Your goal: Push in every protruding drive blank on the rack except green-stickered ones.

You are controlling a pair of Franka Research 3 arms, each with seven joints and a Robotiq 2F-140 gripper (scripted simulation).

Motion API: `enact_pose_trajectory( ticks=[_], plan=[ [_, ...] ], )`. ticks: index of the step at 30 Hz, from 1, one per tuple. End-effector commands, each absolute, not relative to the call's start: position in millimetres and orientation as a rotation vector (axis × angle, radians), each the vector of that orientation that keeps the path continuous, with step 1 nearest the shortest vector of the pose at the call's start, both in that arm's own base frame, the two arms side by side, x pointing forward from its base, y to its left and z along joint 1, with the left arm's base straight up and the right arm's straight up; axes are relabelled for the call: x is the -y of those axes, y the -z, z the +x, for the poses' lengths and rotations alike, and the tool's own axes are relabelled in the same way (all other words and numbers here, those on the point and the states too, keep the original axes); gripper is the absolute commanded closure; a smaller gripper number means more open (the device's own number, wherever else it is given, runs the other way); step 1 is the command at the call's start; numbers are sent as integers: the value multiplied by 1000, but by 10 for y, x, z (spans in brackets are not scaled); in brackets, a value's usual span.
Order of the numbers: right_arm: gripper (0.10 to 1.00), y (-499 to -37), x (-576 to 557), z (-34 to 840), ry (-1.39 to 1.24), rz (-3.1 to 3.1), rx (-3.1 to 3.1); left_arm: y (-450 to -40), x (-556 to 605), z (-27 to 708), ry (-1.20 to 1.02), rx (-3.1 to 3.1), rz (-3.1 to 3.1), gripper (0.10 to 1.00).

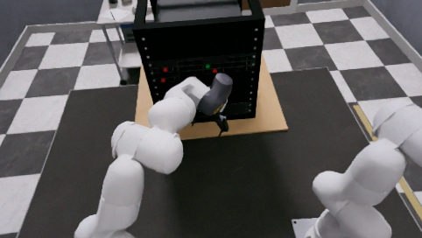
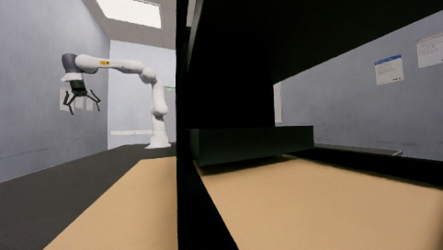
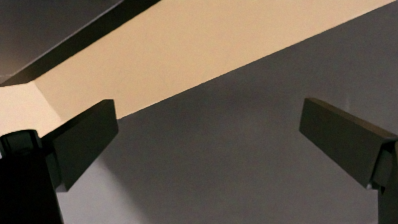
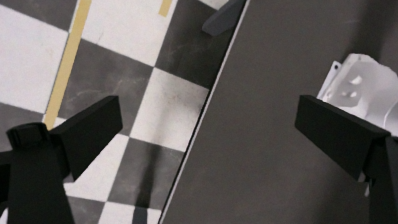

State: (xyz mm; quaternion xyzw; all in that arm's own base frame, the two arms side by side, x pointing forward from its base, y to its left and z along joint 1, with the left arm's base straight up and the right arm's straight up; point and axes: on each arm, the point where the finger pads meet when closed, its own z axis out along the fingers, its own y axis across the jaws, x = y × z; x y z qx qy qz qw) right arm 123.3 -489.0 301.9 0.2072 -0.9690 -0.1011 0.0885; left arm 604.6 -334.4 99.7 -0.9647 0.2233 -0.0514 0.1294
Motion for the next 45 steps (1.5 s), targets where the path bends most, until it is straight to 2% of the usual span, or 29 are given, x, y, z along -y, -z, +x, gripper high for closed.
enact_pose_trajectory(
  ticks=[1,45],
  plan=[
    [98,-3047,4899,1210,322,766,2873,-997,3344,6046,149,-649,-2804,98],
    [98,-3973,5484,262,54,1165,2909,-997,3344,6046,149,-649,-2804,98]
  ],
)
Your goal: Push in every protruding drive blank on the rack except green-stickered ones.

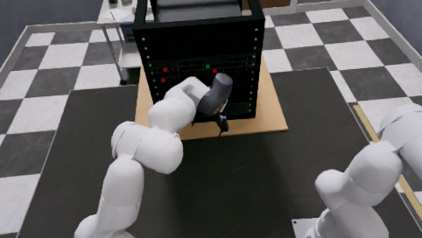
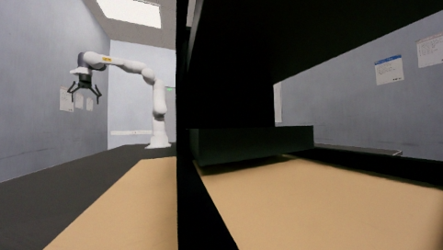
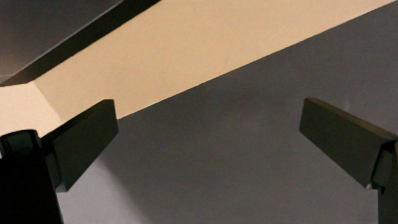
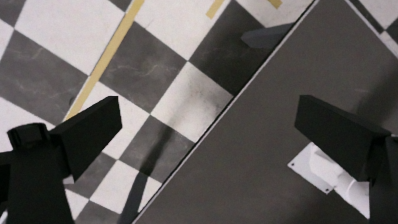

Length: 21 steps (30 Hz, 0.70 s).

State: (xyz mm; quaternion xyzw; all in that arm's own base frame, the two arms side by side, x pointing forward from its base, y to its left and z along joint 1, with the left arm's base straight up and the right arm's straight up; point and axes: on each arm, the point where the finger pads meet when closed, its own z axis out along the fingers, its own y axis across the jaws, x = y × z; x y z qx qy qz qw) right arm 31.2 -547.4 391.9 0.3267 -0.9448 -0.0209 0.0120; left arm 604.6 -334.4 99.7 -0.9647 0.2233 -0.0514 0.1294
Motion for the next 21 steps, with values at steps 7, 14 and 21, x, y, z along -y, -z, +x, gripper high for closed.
enact_pose_trajectory(
  ticks=[7,14,21],
  plan=[
    [98,-4070,5523,156,21,1203,2899,-997,3344,6046,149,-649,-2804,98],
    [98,-4118,5540,105,4,1222,2894,-997,3344,6046,149,-649,-2804,98],
    [98,-4130,5544,92,0,1226,2892,-997,3344,6046,149,-649,-2804,98]
  ],
)
